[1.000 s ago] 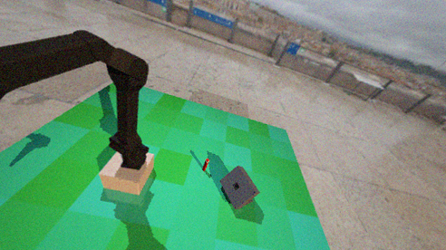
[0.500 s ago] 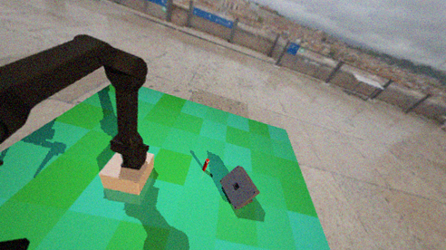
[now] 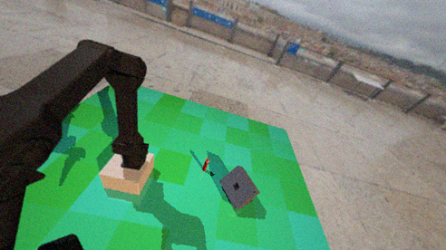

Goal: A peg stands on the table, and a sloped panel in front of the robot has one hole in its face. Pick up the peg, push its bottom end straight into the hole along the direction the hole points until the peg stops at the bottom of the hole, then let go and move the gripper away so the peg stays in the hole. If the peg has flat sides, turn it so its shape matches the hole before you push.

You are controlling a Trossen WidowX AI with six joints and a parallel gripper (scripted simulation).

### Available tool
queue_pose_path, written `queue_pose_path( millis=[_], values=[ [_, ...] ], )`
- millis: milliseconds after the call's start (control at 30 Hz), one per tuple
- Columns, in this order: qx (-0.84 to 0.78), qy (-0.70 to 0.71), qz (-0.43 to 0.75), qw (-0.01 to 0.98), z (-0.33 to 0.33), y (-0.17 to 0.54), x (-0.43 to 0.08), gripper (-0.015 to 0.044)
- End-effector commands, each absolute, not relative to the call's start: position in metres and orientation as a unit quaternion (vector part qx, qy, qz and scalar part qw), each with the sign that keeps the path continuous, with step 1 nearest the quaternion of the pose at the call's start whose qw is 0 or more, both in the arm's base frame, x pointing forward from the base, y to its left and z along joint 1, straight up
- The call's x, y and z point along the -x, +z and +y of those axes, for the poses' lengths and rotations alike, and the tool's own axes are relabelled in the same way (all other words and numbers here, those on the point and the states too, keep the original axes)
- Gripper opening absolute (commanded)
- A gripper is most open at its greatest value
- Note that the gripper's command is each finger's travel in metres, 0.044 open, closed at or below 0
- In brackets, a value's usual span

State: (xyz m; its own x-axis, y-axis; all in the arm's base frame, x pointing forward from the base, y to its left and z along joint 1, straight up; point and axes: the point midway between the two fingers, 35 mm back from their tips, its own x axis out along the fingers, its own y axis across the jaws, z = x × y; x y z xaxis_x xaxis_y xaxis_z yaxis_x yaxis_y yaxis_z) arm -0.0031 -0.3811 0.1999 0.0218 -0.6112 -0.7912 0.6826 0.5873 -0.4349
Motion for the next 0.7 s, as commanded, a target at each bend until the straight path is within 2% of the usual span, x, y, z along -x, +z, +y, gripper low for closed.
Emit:
queue_pose_path(
  millis=[0,667],
  values=[
    [-0.015,-0.418,0.548,0.724,-0.38,0.193,-0.016,0.044],
    [0.091,-0.254,0.591,0.76,-0.358,0.17,-0.107,0.044]
  ],
)
